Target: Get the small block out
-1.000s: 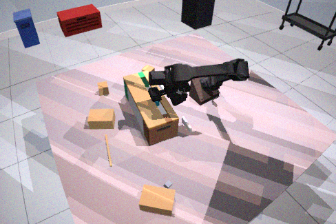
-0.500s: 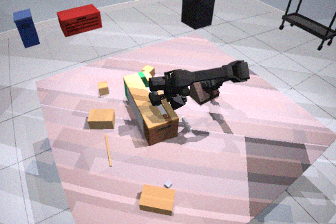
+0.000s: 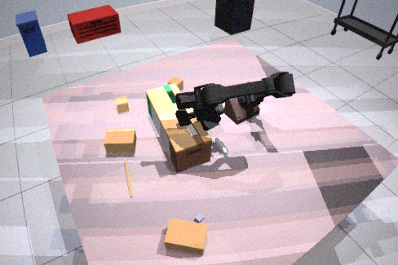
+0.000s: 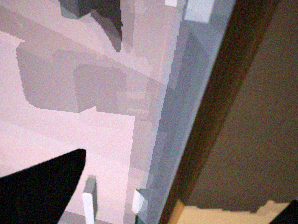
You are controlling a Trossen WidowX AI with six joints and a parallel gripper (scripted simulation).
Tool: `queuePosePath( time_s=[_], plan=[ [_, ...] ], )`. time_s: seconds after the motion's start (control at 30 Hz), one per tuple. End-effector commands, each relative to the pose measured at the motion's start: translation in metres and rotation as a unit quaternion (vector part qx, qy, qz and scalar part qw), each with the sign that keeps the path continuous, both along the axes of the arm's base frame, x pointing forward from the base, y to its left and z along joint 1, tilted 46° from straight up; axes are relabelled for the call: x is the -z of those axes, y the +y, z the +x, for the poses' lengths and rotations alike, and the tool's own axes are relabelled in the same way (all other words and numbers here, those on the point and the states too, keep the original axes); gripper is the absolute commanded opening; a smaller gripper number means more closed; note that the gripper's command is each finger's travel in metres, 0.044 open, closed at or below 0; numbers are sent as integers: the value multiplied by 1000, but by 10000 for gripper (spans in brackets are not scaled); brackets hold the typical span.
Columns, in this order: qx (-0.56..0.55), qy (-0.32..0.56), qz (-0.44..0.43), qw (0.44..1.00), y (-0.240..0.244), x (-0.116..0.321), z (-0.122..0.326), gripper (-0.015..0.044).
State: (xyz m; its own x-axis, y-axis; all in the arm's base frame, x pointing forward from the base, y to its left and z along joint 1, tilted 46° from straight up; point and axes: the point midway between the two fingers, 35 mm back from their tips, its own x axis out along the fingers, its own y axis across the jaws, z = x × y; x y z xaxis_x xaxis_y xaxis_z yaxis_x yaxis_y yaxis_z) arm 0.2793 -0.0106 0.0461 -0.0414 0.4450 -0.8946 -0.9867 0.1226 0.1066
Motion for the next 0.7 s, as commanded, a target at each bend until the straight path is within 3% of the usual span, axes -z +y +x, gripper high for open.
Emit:
queuePosePath(
  time_s=[0.0, 0.67],
  plan=[
    [-2, 2, -1, 1000, -8, 9, -3, 400],
    [-2, 2, -2, 1000, -39, 42, -11, 400]
  ],
)
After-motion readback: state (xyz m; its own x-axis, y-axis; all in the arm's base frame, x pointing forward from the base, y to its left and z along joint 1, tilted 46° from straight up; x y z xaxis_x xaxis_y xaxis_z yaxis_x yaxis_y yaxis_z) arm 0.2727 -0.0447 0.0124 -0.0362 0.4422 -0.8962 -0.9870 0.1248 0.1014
